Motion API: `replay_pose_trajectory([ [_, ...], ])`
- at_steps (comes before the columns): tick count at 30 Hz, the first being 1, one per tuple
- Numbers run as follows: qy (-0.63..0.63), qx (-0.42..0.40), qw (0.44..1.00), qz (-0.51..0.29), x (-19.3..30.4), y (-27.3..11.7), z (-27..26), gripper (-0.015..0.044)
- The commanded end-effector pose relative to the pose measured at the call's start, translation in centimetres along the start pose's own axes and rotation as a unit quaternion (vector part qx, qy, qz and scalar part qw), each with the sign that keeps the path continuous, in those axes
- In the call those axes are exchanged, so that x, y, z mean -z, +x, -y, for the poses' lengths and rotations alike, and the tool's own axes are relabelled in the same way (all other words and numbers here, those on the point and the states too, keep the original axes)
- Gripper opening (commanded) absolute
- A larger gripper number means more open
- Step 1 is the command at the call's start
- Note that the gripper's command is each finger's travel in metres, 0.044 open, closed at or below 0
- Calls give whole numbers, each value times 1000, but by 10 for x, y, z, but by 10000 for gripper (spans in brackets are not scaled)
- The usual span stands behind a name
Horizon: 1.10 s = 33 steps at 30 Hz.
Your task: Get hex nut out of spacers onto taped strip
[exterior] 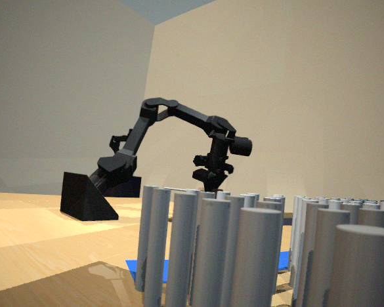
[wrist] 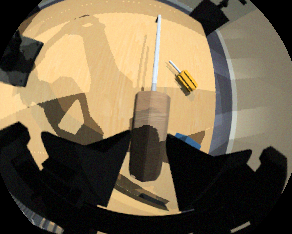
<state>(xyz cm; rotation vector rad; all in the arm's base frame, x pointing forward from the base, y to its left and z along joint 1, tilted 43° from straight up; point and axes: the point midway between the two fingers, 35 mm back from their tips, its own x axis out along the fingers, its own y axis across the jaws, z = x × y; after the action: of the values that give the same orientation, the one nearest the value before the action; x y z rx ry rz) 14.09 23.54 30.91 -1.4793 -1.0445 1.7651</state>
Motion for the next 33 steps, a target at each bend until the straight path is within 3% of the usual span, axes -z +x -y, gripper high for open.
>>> replay_pose_trajectory([
  [1,3,-1,1000,-1,1,2,-1,0],
  [33,3,1,1000,-1,6,23,-7,0],
])
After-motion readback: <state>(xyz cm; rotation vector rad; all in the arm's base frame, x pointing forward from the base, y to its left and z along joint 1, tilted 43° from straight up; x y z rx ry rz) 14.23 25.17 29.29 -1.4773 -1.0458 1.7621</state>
